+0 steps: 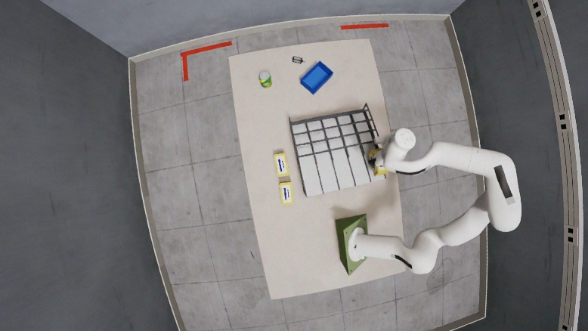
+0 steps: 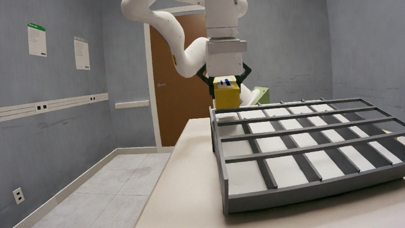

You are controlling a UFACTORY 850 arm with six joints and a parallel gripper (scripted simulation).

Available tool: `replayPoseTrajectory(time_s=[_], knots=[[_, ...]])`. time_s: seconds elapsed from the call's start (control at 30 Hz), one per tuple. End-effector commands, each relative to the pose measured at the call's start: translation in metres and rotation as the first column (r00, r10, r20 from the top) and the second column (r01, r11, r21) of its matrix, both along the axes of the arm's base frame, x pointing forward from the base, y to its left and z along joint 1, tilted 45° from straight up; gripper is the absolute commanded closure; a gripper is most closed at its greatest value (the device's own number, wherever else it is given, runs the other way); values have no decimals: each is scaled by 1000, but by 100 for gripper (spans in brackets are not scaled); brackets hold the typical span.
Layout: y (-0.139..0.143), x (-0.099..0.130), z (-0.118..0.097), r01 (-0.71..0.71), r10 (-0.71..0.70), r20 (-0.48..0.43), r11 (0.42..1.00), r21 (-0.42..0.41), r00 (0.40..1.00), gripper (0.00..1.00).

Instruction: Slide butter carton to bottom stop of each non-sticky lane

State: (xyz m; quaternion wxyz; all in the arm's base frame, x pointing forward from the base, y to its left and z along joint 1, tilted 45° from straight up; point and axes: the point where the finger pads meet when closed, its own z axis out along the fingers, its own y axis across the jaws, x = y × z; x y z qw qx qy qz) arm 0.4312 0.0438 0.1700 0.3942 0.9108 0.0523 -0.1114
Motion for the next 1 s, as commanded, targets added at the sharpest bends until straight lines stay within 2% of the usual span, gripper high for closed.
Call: replayPoseTrajectory(time_s=[0.0, 0.17, 0.2, 0.97], knots=[[0, 0, 0, -1, 1, 1, 1000, 0, 1000, 100], [0, 0, 0, -1, 1, 1, 1000, 0, 1000, 100], [-14, -3, -13, -1, 1, 2, 1000, 1, 1000, 100], [-14, -3, -13, -1, 1, 2, 1000, 1, 1000, 100]])
